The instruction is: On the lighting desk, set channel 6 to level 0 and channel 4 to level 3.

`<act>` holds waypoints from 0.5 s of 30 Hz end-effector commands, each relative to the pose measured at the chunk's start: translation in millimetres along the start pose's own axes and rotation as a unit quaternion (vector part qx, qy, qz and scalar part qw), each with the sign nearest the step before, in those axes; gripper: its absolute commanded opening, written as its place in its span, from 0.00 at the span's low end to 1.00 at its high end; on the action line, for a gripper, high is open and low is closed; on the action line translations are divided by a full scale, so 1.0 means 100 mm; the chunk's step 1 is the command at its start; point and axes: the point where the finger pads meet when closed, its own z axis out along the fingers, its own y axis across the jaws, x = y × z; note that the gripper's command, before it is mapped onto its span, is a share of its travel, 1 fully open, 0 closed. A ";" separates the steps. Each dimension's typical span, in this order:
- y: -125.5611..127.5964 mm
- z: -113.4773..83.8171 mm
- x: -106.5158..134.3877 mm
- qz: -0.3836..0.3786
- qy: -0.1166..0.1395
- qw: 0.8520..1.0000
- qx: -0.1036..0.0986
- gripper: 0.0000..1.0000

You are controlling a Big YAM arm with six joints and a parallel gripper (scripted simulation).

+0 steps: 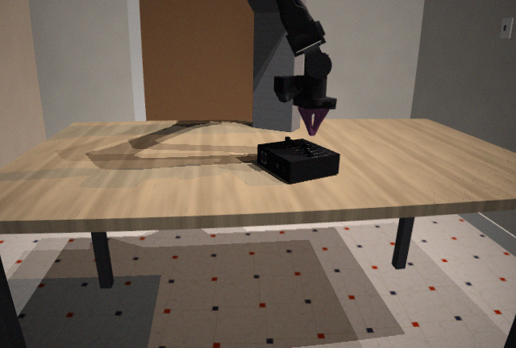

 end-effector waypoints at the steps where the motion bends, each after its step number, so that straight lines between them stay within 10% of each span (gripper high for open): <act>1: -0.04 -0.19 0.08 -0.001 0.008 1.000 0.003 0.00; 15: -0.17 -0.19 0.07 0.001 0.008 1.000 0.014 0.00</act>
